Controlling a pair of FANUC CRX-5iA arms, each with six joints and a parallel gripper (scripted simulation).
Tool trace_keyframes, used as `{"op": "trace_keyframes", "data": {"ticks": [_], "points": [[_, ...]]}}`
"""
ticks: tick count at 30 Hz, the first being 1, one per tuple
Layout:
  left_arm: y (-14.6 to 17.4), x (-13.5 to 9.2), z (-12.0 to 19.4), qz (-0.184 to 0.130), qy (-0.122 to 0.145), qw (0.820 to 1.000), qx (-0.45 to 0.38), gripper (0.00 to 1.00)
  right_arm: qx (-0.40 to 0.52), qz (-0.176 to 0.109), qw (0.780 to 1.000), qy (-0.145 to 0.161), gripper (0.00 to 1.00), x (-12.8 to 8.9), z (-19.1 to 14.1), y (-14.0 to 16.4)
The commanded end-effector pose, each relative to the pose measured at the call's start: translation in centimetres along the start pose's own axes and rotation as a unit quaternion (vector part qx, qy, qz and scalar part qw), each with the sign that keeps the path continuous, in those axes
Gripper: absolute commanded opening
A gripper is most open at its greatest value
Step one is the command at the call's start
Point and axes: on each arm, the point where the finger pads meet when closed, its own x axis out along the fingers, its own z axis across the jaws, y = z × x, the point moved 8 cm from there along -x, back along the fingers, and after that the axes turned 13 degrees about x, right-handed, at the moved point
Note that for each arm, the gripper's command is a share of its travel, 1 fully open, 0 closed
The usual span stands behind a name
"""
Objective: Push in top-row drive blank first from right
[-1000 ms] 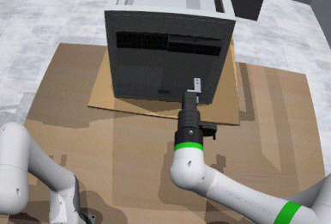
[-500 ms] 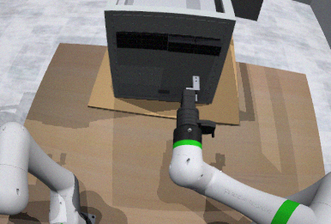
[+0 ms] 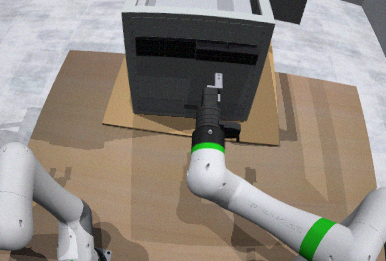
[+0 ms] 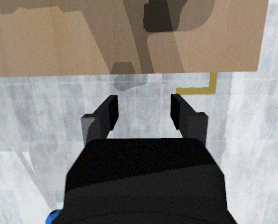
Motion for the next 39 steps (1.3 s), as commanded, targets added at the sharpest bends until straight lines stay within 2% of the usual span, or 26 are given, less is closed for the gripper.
{"op": "trace_keyframes", "data": {"ticks": [1, 7, 39], "points": [[-0.01, -0.10, -0.01, -0.001, 0.000, 1.000, 0.000, 1.00, 0.000, 0.000, 1.000, 0.001, 1.00, 1.91, -0.14, -1.12], [-0.01, -0.10, -0.01, -0.001, 0.000, 1.000, 0.000, 1.00, 0.000, 0.000, 1.000, 0.001, 1.00, 2.62, -0.14, -1.52], [-0.01, -0.10, -0.01, -0.001, 0.000, 1.000, 0.000, 1.00, 0.000, 0.000, 1.000, 0.001, 1.00, 2.62, -0.14, -1.52]]}}
